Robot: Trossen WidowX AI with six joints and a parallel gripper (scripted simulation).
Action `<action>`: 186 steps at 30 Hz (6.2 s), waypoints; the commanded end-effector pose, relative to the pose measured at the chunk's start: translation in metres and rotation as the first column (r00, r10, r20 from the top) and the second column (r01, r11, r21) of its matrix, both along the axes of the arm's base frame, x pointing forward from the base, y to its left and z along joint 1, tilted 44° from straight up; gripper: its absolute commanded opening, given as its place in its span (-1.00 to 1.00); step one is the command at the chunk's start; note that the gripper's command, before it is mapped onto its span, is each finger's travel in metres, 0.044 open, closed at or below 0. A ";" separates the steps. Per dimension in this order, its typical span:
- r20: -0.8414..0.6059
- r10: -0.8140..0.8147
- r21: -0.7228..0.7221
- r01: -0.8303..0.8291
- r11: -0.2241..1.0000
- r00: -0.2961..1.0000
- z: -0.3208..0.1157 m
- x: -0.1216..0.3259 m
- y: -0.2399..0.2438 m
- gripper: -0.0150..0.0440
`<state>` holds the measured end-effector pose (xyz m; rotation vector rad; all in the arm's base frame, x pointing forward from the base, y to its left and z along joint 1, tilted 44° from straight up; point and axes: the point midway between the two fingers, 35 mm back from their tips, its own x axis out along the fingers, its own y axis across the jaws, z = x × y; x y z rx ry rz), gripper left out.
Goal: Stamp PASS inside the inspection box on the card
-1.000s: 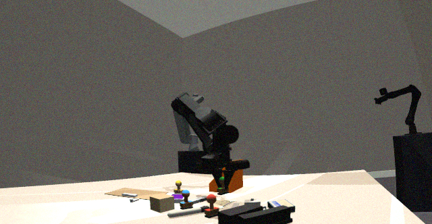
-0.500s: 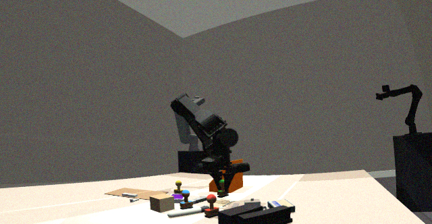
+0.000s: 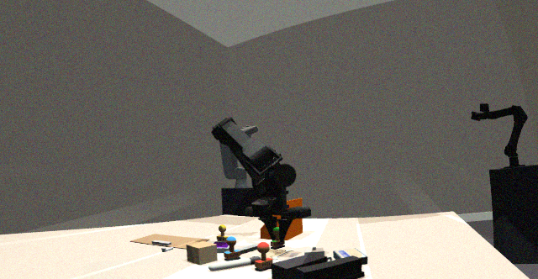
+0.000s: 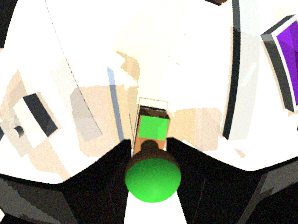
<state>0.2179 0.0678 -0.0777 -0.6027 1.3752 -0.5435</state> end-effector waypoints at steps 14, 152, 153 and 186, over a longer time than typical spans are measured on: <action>0.000 0.005 -0.005 -0.005 1.000 1.000 -0.006 0.000 -0.008 -0.49; -0.001 0.005 -0.001 -0.005 1.000 1.000 0.029 -0.004 0.028 -0.49; -0.001 0.005 -0.001 -0.005 1.000 1.000 0.030 -0.005 0.029 -0.49; 0.001 0.014 0.031 -0.014 0.999 1.000 0.127 0.114 -0.021 -0.49</action>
